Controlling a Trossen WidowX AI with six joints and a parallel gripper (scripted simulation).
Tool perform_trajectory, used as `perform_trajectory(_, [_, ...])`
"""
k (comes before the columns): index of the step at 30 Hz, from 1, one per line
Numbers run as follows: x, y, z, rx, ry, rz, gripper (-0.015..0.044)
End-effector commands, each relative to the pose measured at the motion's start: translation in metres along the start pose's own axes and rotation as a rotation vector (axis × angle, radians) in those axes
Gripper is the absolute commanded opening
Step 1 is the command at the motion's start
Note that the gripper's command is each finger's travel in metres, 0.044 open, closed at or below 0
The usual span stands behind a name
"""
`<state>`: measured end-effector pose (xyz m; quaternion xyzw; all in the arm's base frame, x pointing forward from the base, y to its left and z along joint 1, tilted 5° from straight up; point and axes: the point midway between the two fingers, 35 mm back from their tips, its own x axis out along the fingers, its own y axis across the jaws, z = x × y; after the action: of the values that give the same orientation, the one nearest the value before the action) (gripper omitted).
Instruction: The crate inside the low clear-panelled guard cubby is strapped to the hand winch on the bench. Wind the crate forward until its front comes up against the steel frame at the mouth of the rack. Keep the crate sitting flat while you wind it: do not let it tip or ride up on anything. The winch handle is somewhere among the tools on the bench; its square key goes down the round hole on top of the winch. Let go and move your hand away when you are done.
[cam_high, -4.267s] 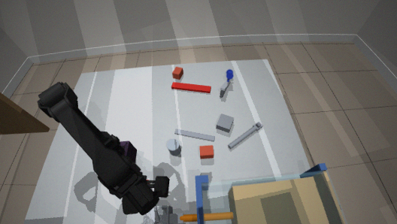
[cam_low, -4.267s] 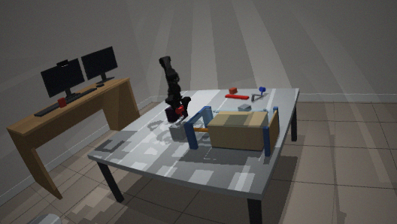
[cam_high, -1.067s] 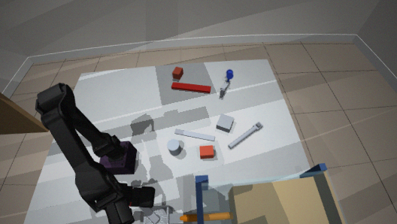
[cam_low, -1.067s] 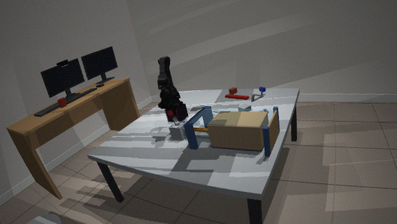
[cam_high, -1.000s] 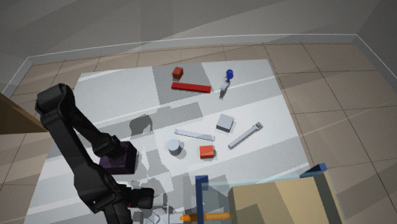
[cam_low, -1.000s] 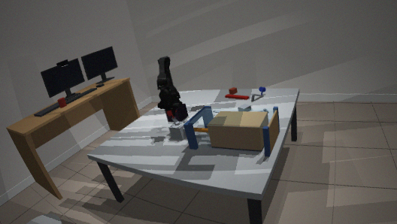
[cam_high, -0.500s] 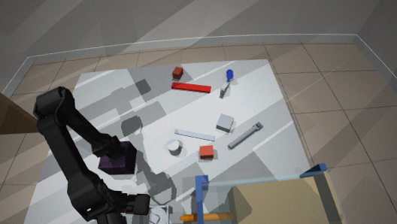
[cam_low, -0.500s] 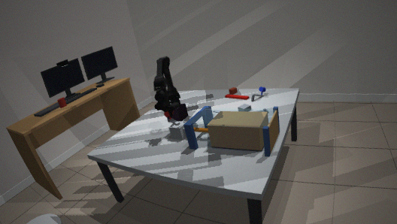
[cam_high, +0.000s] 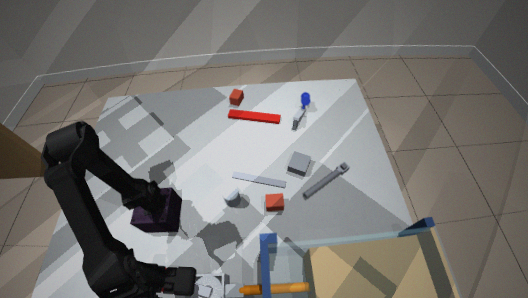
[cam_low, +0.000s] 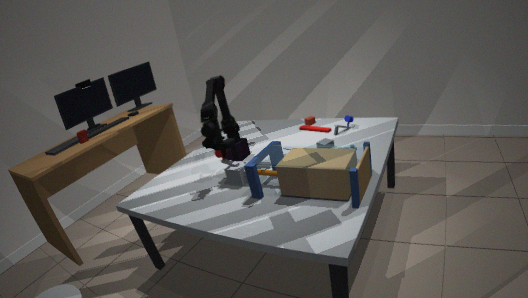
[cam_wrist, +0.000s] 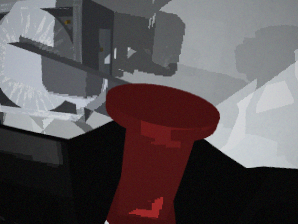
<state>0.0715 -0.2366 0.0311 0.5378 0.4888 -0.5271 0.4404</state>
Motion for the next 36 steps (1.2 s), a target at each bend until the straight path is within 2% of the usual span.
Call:
perform_trajectory(1, [0.001,-0.001,0.014,0.007,-0.018,-0.005,0.0000])
perform_trajectory(36, [-0.001,0.016,0.074,0.007,-0.024,-0.004,0.0000])
